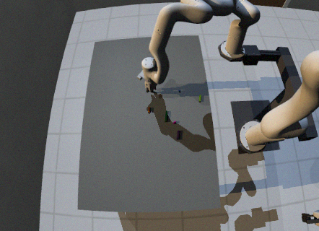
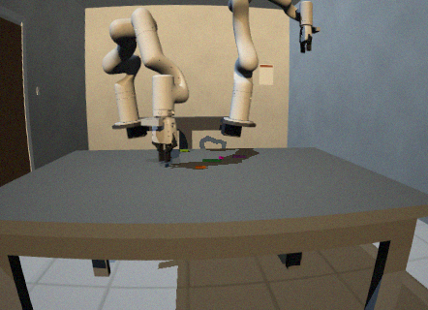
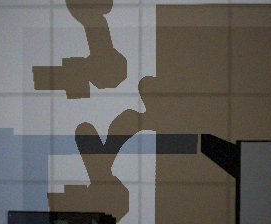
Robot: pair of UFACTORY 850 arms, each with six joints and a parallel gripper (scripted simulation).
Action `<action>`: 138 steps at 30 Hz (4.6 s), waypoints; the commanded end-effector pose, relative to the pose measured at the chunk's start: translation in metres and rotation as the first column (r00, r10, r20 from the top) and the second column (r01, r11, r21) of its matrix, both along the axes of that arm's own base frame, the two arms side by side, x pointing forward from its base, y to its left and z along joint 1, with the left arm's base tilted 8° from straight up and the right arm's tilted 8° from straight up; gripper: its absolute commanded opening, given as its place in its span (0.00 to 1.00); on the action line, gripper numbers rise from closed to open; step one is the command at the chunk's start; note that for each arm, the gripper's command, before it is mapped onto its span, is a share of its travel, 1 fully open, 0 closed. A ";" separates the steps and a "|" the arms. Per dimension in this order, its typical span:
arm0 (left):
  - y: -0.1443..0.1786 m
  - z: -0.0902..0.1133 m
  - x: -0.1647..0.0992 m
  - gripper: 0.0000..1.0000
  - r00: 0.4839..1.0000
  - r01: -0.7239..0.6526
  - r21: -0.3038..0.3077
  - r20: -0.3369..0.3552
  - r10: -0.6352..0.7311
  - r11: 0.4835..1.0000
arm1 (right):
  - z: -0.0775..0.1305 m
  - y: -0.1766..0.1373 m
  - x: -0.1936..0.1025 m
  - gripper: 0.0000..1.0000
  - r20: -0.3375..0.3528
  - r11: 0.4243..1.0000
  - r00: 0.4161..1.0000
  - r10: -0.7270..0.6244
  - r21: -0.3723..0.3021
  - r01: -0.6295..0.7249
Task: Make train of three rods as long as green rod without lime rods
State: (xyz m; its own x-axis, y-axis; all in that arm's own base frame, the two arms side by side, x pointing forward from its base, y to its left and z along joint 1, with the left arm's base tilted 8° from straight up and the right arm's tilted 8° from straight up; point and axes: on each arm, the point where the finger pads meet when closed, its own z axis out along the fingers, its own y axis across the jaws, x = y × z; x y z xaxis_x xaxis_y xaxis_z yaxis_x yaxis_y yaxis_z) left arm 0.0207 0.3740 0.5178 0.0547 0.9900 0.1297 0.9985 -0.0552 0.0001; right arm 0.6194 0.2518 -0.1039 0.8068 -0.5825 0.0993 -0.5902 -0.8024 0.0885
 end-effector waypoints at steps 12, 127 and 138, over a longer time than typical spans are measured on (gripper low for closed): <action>0.000 0.001 0.000 1.00 1.000 0.000 0.002 0.000 0.000 1.000 | -0.007 0.000 0.002 0.26 0.003 1.000 1.000 0.000 0.001 0.000; 0.000 0.001 0.000 1.00 1.000 0.000 0.002 0.000 0.000 1.000 | -0.018 -0.002 0.002 0.06 0.003 1.000 1.000 0.000 0.001 0.000; 0.000 0.001 0.000 1.00 1.000 0.000 0.002 0.000 0.000 1.000 | -0.012 -0.001 0.002 0.06 0.003 1.000 1.000 0.000 0.001 0.000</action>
State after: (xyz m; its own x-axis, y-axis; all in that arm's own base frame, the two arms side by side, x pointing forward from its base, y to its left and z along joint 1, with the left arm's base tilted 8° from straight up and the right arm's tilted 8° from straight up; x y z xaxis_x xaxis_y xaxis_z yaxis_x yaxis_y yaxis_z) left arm 0.0207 0.3740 0.5178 0.0547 0.9900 0.1297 0.9985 -0.0552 0.0001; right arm 0.6204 0.2496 -0.1213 0.8067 -0.5825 0.0994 -0.5902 -0.8024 0.0883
